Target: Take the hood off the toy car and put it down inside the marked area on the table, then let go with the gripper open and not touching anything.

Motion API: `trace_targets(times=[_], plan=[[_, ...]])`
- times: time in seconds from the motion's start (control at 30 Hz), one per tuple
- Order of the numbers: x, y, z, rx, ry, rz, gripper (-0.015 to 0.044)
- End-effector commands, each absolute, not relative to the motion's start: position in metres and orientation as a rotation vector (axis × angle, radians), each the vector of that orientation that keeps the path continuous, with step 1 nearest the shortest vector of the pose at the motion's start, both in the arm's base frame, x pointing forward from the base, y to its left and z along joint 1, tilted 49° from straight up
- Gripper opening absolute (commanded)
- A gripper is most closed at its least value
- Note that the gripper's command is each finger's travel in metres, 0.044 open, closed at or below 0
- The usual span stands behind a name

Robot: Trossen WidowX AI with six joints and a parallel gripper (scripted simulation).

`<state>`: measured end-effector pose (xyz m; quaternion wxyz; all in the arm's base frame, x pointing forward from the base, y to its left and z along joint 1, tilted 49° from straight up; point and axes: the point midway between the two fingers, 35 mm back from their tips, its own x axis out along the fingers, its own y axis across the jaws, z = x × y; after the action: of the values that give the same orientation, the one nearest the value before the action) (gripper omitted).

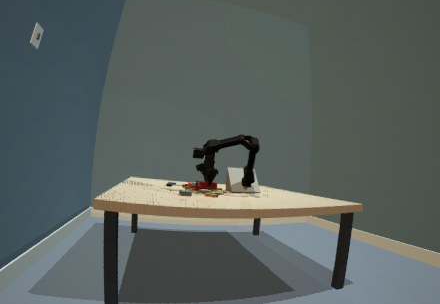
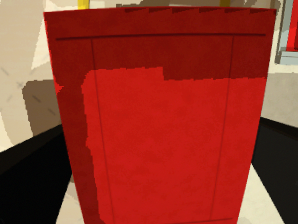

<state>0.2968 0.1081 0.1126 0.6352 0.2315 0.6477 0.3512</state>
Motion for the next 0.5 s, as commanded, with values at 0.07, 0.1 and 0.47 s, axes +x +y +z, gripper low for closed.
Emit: trace_targets(times=[0.07, 0.1, 0.47], plan=[[0.2949, 0.1108, 0.1094, 0.538, 1.483, 0.800, 0.0000], [0.2948, 0.1113, 0.1090, 0.539, 1.483, 0.800, 0.0000], [0.2935, 0.1163, 0.1050, 0.539, 1.483, 0.802, 0.0000]])
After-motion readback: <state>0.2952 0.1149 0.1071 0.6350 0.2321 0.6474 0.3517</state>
